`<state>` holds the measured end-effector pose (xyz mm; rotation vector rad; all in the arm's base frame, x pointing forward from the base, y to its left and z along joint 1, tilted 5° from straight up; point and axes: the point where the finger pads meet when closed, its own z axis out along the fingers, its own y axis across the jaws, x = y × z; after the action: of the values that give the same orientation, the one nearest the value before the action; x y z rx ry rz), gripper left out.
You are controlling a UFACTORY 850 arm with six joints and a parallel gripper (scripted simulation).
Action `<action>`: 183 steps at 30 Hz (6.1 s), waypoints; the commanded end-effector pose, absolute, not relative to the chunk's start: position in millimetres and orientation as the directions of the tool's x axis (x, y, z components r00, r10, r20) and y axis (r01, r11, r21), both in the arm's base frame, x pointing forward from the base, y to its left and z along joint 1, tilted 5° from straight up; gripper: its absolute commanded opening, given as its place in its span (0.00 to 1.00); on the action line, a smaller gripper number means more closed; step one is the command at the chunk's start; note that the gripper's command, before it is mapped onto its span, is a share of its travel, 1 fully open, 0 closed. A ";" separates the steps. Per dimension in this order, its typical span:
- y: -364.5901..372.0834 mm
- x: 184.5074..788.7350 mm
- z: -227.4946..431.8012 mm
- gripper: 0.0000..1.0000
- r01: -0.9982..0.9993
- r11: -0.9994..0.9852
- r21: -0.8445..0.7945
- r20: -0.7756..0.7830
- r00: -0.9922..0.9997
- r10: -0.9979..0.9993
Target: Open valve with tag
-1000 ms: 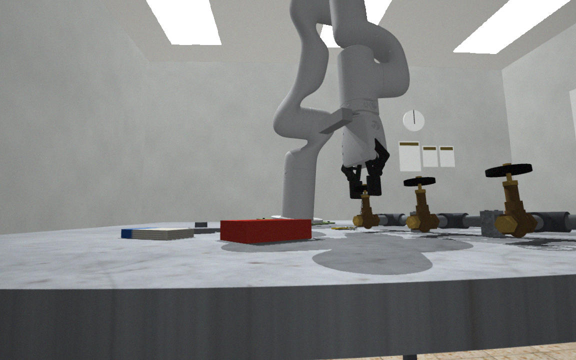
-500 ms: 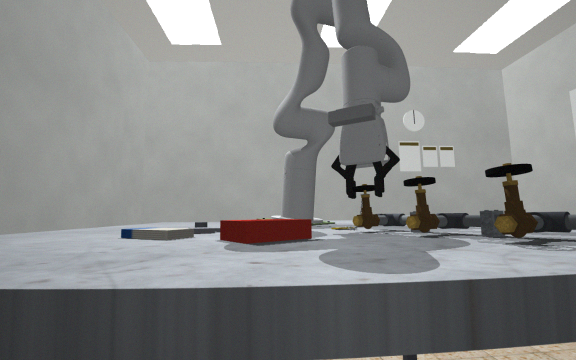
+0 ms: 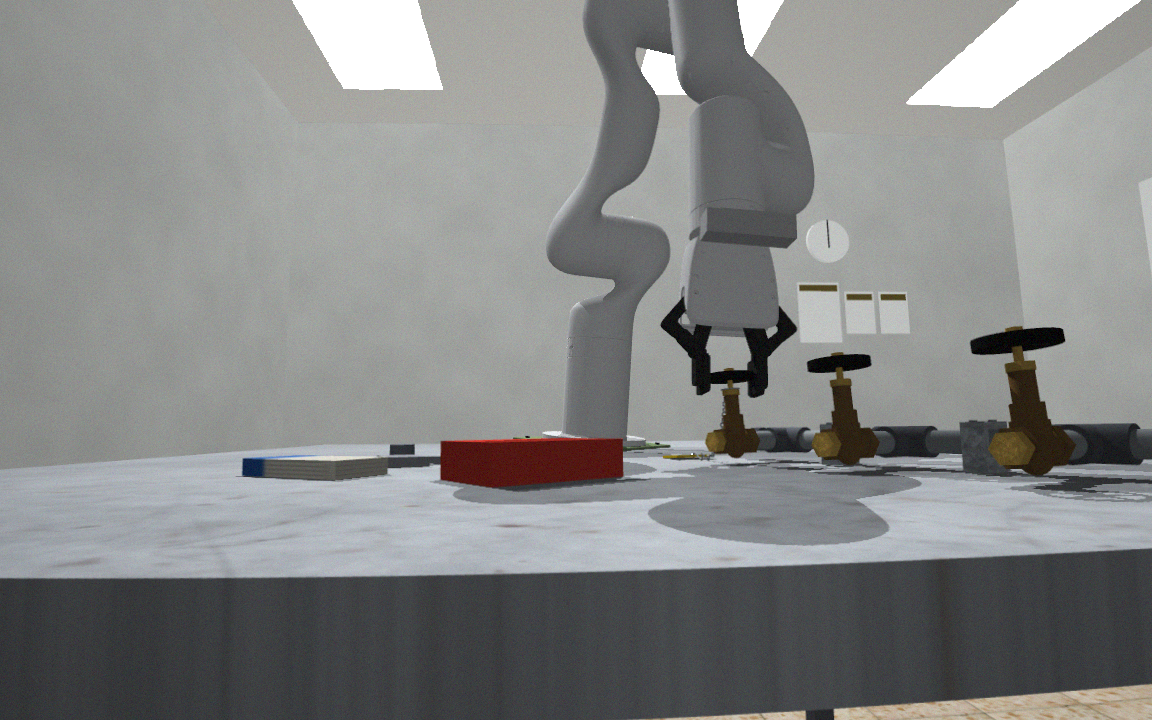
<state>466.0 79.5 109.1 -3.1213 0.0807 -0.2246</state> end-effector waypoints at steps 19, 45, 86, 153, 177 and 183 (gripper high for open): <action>79.6 467.3 110.2 0.00 0.766 -0.633 0.106 0.134 0.620 0.773; 79.6 467.3 110.2 0.00 0.985 -0.133 0.109 0.105 0.121 0.987; 79.6 467.3 110.2 0.00 0.985 -0.133 0.109 0.105 0.121 0.987; 79.6 467.3 110.2 1.00 0.960 -0.263 0.094 0.119 0.251 0.961; 79.6 467.3 110.2 1.00 0.369 -0.928 -0.052 0.168 0.919 0.356; 79.6 467.3 110.2 1.00 0.121 -0.987 -0.102 0.163 0.981 0.103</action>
<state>466.4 79.2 109.4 -2.9730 -0.5249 -0.2735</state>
